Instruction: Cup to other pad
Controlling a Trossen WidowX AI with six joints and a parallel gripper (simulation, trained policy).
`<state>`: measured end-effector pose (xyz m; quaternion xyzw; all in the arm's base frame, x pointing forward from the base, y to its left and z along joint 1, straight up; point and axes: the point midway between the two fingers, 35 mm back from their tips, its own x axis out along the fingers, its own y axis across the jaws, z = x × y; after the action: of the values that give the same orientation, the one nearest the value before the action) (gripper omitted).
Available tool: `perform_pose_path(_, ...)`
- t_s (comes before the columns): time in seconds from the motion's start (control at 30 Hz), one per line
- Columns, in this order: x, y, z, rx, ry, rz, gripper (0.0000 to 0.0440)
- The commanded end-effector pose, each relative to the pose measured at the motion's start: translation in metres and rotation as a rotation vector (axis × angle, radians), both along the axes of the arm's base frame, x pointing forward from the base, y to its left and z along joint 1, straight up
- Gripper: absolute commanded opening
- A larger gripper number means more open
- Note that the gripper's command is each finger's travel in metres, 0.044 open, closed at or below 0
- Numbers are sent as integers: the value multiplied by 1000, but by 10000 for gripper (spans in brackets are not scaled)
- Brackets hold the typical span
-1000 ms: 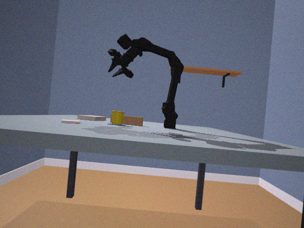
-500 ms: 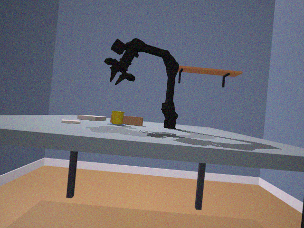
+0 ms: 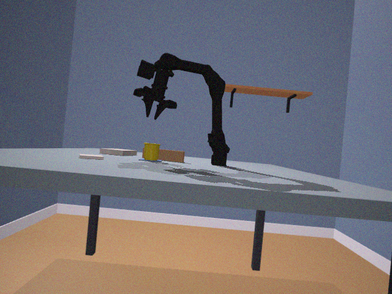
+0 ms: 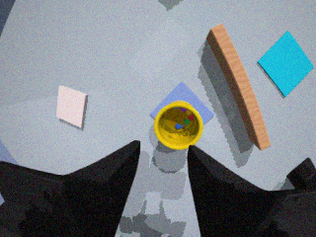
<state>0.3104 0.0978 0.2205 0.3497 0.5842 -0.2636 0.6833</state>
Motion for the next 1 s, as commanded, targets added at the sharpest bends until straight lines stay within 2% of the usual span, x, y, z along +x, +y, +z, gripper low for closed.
perform_pose_path(0.0,-4,-1,-9,-25,54,-10,170)
perform_pose_path(0.4,-16,-4,-40,-96,193,-51,179)
perform_pose_path(0.97,-24,-5,-89,-171,296,-95,198)
